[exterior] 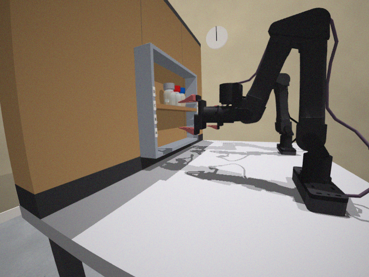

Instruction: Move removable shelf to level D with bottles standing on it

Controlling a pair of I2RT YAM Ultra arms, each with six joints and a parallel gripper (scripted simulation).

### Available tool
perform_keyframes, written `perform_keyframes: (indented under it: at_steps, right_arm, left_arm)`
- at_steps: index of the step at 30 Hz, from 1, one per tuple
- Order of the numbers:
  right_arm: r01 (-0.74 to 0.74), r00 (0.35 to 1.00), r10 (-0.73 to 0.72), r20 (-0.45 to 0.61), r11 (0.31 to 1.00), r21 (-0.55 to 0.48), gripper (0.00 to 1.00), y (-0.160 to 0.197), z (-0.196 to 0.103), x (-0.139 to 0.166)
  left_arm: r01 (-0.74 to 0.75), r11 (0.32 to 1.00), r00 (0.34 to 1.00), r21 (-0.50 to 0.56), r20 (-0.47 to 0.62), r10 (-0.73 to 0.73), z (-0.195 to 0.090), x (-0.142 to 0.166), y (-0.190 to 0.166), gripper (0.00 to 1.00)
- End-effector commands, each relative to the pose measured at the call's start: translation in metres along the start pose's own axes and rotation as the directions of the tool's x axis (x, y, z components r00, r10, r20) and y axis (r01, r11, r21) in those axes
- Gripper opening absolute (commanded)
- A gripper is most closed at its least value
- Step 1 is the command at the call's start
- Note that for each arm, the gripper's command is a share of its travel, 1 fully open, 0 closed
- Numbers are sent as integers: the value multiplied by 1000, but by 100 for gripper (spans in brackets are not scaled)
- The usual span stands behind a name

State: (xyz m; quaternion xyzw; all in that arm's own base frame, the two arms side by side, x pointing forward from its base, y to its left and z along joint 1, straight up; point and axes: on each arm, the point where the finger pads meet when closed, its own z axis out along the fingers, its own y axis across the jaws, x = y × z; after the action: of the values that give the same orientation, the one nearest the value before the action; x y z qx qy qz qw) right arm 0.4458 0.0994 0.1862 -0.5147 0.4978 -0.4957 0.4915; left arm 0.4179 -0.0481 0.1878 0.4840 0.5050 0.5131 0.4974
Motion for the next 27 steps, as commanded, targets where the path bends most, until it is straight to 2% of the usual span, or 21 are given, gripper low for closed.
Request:
perform_keyframes:
  at_steps: [1, 18, 27]
  right_arm:
    - [-21, 1000, 21, -2, 999, 25, 100, -29, 4, 2]
    - [-21, 1000, 21, -2, 999, 25, 100, -79, 3, 3]
    - [-21, 1000, 21, -2, 999, 25, 100, -79, 3, 3]
  left_arm:
    - [-6, 1000, 1000, 21, -3, 6, 6, 2, 13, 100]
    - [-6, 1000, 1000, 21, -3, 6, 7, 1, 64, 100]
    - [-6, 1000, 1000, 21, -3, 6, 7, 1, 64, 100]
